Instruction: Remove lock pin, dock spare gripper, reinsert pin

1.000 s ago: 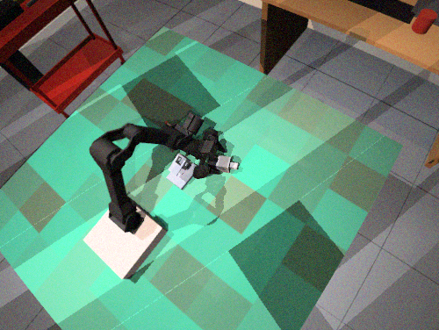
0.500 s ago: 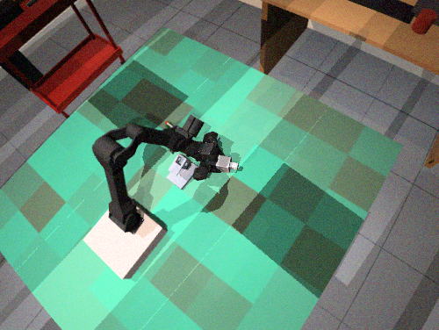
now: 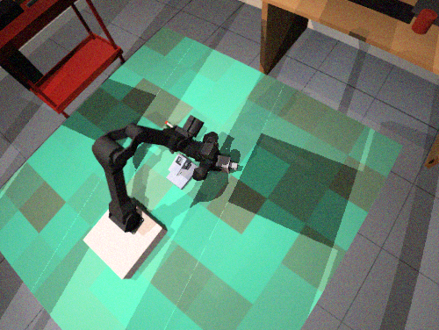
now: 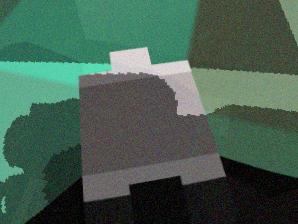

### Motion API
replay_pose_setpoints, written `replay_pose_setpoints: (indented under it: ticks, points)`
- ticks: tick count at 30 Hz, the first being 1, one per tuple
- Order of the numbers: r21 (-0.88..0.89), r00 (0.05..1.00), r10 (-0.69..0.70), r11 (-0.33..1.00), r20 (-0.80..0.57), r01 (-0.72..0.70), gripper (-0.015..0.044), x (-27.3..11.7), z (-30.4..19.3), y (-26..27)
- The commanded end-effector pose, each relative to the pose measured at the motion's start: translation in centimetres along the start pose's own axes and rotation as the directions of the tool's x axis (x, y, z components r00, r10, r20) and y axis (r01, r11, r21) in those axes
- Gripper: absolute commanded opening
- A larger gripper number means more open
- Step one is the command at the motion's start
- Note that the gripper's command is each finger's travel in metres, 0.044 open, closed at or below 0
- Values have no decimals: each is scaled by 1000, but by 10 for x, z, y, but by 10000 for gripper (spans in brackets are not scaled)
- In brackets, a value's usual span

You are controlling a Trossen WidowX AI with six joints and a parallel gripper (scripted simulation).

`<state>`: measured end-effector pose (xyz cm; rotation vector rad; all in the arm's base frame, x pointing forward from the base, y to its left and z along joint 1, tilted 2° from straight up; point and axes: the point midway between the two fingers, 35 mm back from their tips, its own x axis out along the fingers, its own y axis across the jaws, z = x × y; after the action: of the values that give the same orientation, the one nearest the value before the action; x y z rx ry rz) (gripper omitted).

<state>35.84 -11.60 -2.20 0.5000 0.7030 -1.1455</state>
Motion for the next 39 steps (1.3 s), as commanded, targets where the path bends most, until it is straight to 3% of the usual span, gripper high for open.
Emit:
replay_pose_setpoints:
  ticks: [1, 22, 39]
  points:
    - [11, 1000, 5, 1000, 8, -5, 0, -9, 12, 4]
    - [11, 1000, 5, 1000, 8, -5, 0, -84, 84, 0]
    - [67, 1000, 21, 998, -7, -20, 0, -84, 80, -3]
